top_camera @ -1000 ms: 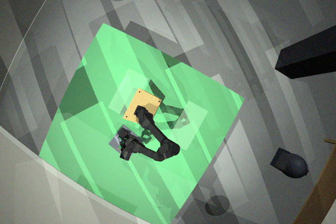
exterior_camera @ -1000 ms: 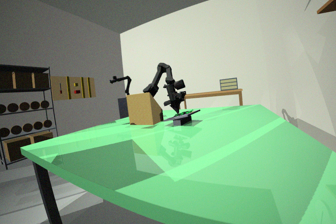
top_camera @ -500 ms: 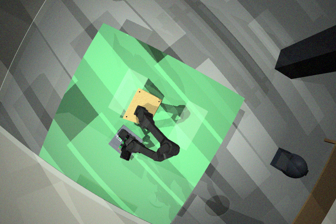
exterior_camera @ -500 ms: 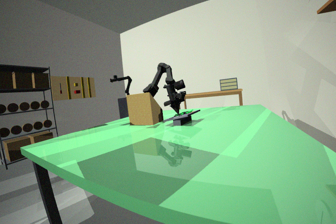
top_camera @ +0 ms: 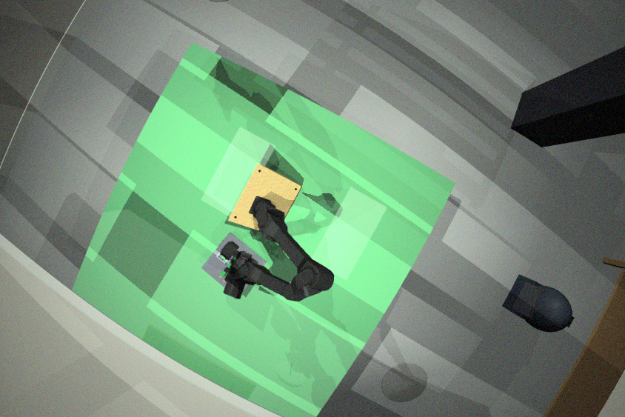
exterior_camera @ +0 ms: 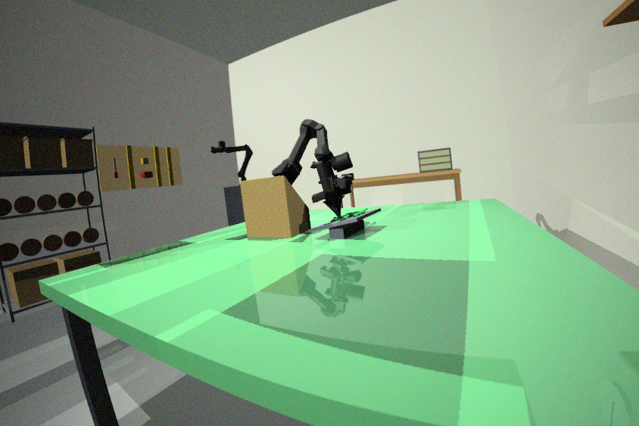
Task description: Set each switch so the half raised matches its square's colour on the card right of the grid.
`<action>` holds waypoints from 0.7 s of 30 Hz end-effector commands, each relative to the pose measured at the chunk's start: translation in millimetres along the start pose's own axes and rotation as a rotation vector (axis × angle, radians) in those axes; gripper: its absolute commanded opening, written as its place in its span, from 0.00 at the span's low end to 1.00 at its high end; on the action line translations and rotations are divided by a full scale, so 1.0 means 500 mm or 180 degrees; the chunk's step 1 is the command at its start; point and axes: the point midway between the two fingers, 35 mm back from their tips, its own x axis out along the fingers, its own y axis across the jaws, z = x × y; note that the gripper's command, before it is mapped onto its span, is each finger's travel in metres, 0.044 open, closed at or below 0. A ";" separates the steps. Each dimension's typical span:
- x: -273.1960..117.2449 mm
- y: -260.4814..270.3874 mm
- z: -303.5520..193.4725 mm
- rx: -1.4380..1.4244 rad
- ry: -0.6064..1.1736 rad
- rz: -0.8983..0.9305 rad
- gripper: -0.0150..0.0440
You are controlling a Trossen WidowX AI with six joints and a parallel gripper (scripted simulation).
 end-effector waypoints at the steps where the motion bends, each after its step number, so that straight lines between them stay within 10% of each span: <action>1: 0.002 -0.002 0.000 0.0012 -0.0004 -0.0017 0.25; 21: -0.132 -0.006 0.035 0.0008 0.0076 -0.0028 0.25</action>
